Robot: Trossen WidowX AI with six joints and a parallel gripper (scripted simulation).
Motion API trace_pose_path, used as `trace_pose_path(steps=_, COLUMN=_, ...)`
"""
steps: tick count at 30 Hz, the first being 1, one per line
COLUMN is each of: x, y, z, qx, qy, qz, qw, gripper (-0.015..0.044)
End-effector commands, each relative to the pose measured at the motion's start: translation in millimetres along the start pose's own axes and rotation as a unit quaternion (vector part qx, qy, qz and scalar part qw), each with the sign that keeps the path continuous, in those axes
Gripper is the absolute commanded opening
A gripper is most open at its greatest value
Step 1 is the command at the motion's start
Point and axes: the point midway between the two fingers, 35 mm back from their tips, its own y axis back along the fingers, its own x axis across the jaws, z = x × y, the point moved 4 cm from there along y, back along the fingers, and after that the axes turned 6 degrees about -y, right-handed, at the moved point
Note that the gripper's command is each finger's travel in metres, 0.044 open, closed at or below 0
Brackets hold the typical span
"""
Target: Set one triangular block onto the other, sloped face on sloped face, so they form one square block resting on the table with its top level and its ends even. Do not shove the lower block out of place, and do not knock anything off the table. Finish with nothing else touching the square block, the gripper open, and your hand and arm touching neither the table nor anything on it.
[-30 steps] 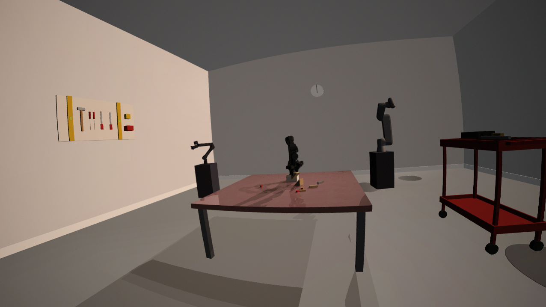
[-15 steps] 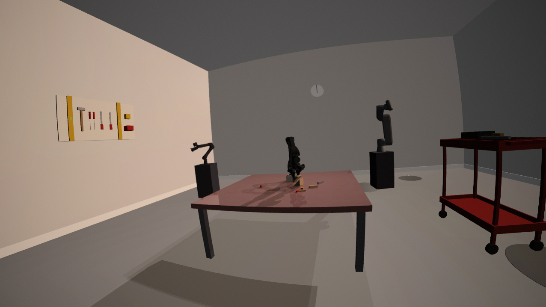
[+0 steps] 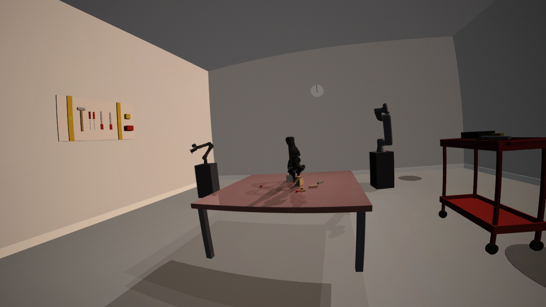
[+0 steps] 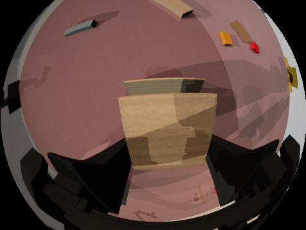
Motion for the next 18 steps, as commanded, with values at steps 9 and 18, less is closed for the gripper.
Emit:
trace_pose_path(steps=9, x=0.8, y=-7.5, z=3.2, qx=-0.001, qy=-0.001, qz=0.001, qw=1.0, gripper=0.0)
trace_pose_path(steps=18, x=1.6, y=-13.1, z=5.0, qx=-0.001, qy=-0.002, qz=0.001, qw=1.0, gripper=0.0)
